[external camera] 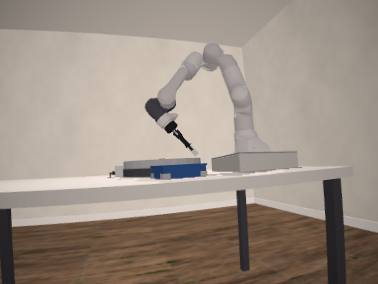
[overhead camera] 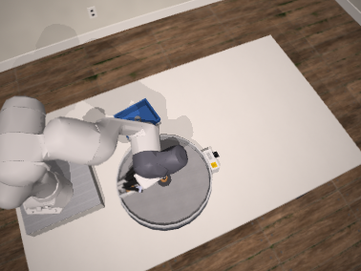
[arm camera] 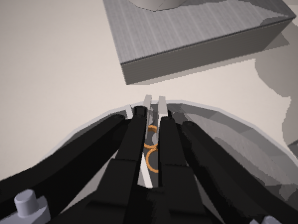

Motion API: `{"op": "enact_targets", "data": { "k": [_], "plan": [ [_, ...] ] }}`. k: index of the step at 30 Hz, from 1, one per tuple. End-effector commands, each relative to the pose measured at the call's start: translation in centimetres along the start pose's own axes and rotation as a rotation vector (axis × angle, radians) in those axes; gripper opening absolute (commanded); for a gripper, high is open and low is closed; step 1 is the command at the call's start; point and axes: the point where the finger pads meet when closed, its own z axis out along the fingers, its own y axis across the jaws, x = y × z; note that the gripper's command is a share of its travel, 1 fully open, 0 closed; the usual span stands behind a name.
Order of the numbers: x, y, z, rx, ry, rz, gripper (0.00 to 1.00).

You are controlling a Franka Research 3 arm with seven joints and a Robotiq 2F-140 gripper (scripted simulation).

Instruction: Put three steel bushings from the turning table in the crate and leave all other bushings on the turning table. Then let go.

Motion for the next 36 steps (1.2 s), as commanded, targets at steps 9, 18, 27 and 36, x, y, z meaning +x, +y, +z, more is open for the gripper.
{"op": "enact_targets", "data": {
  "k": [9,18,27,36],
  "plan": [
    [-0.04,-0.21,0.19,0.002,0.001,0.0,0.06],
    [-0.51,-0.21,0.76,0.002,0.001,0.0,0.06],
    [-0.51,-0.21,0.76,0.002,0.001,0.0,0.06],
    [-0.51,-0.21,0.76,0.002,0.001,0.0,0.06]
  ]
}}
